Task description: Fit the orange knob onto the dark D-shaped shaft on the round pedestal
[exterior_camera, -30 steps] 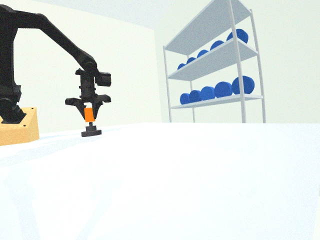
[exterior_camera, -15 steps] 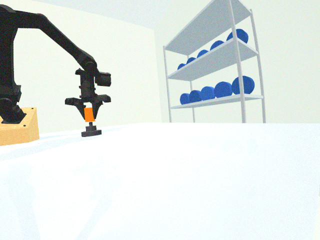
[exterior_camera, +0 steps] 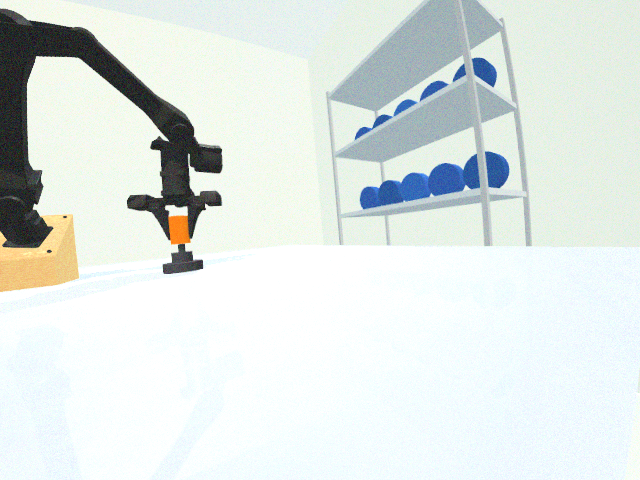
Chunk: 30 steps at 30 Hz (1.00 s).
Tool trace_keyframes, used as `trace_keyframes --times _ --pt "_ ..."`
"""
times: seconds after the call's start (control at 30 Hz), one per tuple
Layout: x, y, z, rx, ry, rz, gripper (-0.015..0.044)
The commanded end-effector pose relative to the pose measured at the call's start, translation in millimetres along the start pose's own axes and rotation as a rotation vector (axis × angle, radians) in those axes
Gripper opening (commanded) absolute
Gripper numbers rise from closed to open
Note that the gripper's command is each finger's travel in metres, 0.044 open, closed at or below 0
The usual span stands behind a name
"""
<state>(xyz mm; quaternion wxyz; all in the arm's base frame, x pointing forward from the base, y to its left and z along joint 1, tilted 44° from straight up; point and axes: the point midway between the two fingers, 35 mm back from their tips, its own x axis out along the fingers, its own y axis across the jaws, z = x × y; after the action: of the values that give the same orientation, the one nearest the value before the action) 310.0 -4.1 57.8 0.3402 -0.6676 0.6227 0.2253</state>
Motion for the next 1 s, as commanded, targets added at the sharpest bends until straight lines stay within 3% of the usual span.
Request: trace_keyframes --times 0.0,0.5,0.73,0.97 --pt "1.2 -0.4 -0.1 -0.009 0.001 -0.002 0.0" --pt "-3.2 -0.5 -0.6 -0.009 0.001 -0.002 0.0" --pt "-2.3 -0.8 -0.4 -0.208 0.002 -0.002 0.0" --pt "0.2 -0.2 -0.1 -0.218 0.002 -0.002 0.0"
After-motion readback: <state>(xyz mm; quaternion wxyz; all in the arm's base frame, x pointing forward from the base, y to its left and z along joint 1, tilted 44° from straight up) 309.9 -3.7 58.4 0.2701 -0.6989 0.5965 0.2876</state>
